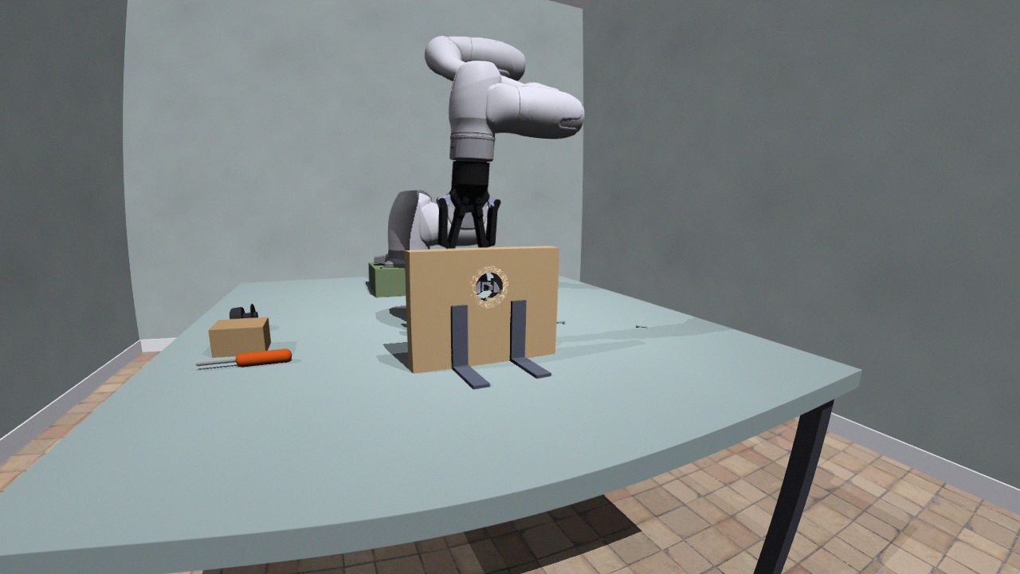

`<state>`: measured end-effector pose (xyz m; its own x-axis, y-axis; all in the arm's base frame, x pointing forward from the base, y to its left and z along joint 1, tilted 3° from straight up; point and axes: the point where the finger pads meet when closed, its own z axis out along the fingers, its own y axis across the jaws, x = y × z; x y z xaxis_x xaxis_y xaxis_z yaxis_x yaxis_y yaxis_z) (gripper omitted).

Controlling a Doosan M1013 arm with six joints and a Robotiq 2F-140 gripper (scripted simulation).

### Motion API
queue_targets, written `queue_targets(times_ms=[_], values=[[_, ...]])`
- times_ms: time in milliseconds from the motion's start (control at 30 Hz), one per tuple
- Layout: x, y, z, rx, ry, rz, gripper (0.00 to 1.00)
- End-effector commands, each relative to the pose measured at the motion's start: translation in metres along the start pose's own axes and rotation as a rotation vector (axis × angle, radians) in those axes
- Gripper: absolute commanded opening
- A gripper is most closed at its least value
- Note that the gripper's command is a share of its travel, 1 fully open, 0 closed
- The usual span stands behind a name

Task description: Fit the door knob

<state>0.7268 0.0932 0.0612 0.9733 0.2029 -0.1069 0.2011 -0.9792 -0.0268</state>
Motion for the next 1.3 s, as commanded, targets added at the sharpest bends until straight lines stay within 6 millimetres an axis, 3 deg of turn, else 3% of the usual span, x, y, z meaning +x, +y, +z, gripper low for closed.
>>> queue_targets(times_ms=[0,1267], values=[[0.0005,0.0000,-0.0002,0.000,0.000,0.000,0.42],[0.0099,0.0000,-0.0009,0.000,0.000,0.000,0.42]])
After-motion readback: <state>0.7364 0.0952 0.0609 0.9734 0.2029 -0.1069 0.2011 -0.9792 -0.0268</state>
